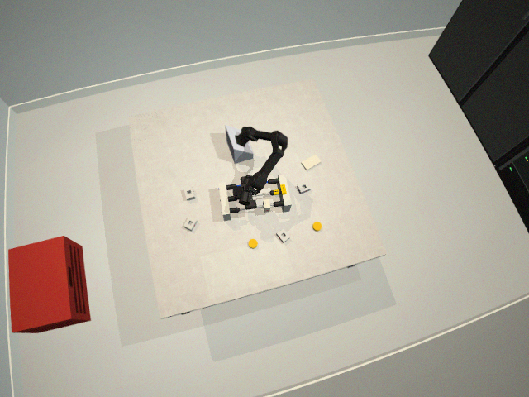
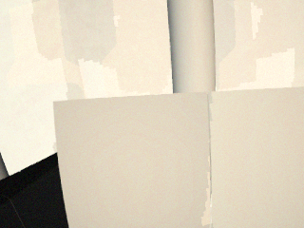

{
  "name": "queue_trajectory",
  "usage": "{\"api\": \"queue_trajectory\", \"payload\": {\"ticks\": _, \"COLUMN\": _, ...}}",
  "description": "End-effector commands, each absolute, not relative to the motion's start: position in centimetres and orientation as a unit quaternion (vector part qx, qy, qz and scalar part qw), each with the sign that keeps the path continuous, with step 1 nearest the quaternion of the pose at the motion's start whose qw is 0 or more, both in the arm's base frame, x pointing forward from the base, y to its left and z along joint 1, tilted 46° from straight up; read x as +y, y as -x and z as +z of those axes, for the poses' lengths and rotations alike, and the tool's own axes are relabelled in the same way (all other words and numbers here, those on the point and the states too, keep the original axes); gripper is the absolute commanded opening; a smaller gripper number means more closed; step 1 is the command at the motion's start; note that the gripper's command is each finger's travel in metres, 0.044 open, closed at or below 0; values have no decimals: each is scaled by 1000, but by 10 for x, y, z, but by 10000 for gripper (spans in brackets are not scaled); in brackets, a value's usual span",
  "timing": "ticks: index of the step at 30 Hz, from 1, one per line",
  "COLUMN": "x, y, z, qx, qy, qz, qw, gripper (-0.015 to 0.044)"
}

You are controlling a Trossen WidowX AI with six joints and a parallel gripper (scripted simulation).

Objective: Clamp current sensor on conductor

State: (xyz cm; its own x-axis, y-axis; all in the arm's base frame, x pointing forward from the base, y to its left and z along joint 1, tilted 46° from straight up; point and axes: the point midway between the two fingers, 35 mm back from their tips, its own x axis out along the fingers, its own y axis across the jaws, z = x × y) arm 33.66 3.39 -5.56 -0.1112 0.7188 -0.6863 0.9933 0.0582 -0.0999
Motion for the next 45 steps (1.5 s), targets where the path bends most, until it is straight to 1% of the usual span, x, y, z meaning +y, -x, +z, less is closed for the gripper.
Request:
{"api": "queue_trajectory", "payload": {"ticks": 1, "x": 21, "y": -337, "z": -58, "qx": 678, "qy": -626, "qz": -297, "qw": 243, "gripper": 0}}
{"api": "queue_trajectory", "payload": {"ticks": 9, "x": 21, "y": -337, "z": -58, "qx": 678, "qy": -626, "qz": -297, "qw": 243, "gripper": 0}}
{"api": "queue_trajectory", "payload": {"ticks": 10, "x": 34, "y": -337, "z": -56, "qx": 687, "qy": -623, "qz": -288, "qw": 238, "gripper": 0}}
{"api": "queue_trajectory", "payload": {"ticks": 45, "x": 34, "y": -337, "z": -56, "qx": 687, "qy": -623, "qz": -288, "qw": 238, "gripper": 0}}
